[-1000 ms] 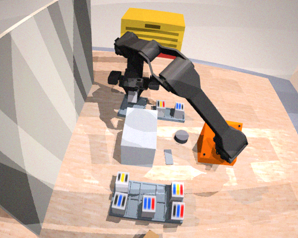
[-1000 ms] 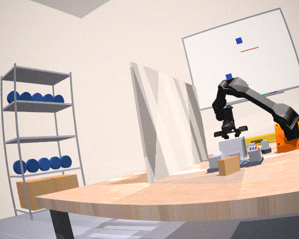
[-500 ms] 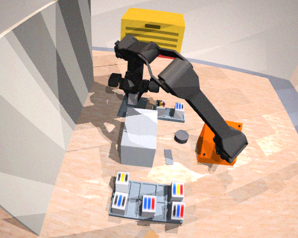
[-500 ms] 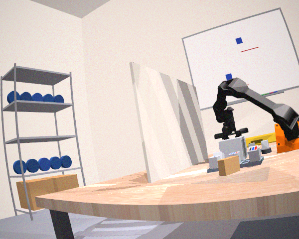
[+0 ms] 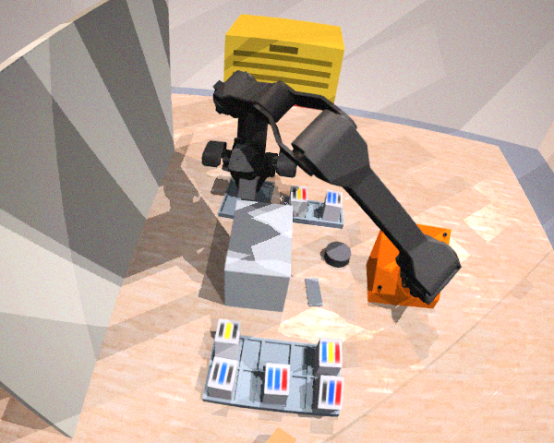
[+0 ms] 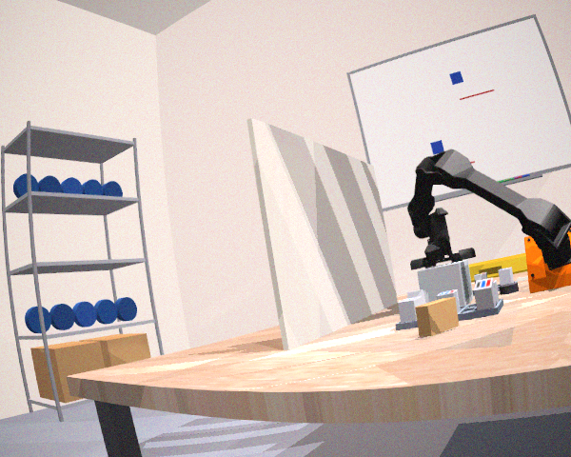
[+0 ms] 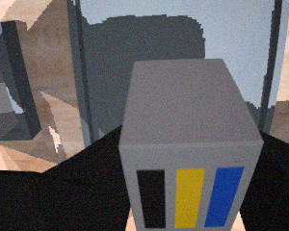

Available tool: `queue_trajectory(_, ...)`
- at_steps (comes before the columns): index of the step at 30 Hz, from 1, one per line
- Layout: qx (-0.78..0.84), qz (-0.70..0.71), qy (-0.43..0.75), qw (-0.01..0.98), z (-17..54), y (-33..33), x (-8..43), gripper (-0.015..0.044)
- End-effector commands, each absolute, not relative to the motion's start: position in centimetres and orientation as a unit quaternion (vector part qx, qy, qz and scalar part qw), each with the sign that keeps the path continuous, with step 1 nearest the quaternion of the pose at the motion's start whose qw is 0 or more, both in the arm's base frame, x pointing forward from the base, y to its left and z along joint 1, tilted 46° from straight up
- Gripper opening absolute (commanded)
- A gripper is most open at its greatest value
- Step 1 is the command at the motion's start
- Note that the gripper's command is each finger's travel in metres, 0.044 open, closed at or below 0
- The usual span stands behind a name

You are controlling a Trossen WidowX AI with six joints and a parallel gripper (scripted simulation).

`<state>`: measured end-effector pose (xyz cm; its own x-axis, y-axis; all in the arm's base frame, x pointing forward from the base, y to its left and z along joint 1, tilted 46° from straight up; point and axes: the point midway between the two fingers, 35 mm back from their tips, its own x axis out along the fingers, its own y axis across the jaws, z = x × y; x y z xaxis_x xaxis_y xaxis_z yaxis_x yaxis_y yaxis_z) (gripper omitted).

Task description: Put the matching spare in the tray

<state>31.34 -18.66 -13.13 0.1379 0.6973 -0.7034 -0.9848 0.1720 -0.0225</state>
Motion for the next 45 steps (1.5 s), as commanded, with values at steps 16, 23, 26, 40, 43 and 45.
queue_trajectory(16, -0.253, 0.592, 0.285, 0.711, -13.2, -18.6, 31.3, 0.0394)
queue_trajectory(23, -0.253, 0.590, 0.286, 0.711, -10.1, -22.1, 31.0, 0.0440)
queue_trajectory(26, -0.252, 0.590, 0.287, 0.712, -7.1, -24.8, 30.2, 0.0440)
queue_trajectory(40, -0.246, 0.587, 0.289, 0.715, -6.1, -25.8, 29.6, 0.0440)
queue_trajectory(43, -0.246, 0.587, 0.289, 0.715, -6.1, -25.8, 29.6, 0.0440)
queue_trajectory(45, -0.246, 0.587, 0.289, 0.715, -6.1, -25.8, 29.6, 0.0440)
